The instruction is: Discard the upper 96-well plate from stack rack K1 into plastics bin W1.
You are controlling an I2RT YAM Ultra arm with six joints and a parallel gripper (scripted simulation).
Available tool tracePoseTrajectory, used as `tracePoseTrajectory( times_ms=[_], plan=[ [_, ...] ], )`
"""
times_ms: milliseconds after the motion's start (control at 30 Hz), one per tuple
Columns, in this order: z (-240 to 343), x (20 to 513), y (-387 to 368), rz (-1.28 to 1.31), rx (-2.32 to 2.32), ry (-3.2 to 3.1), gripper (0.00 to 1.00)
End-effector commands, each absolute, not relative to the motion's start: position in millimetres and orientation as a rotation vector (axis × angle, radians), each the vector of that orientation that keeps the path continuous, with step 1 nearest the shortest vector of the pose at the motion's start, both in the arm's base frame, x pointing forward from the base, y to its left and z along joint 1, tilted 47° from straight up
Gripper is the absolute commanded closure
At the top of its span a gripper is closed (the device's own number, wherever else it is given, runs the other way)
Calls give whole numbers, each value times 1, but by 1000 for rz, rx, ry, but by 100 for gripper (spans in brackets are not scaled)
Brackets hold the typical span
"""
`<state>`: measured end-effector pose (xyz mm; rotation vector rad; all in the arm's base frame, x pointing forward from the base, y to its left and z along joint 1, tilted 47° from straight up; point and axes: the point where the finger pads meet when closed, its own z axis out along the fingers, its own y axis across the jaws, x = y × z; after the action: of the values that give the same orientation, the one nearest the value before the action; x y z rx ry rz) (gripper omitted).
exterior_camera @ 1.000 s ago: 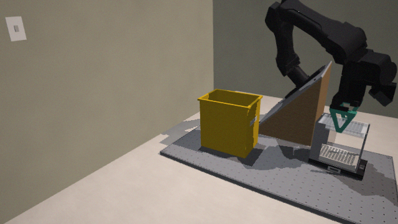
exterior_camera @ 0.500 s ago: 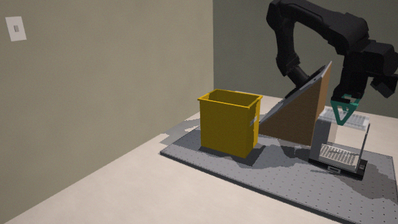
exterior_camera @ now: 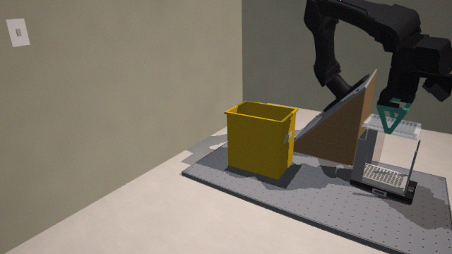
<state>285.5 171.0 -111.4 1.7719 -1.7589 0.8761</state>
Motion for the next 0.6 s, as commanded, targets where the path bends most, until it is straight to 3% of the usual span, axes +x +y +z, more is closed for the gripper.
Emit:
tracePoseTrajectory(
  times_ms=[0, 567],
  plan=[
    [-103, 282, 184, 877, 1794, -1759, 100],
    [-86, 280, 203, 877, 1794, -1759, 100]
  ],
)
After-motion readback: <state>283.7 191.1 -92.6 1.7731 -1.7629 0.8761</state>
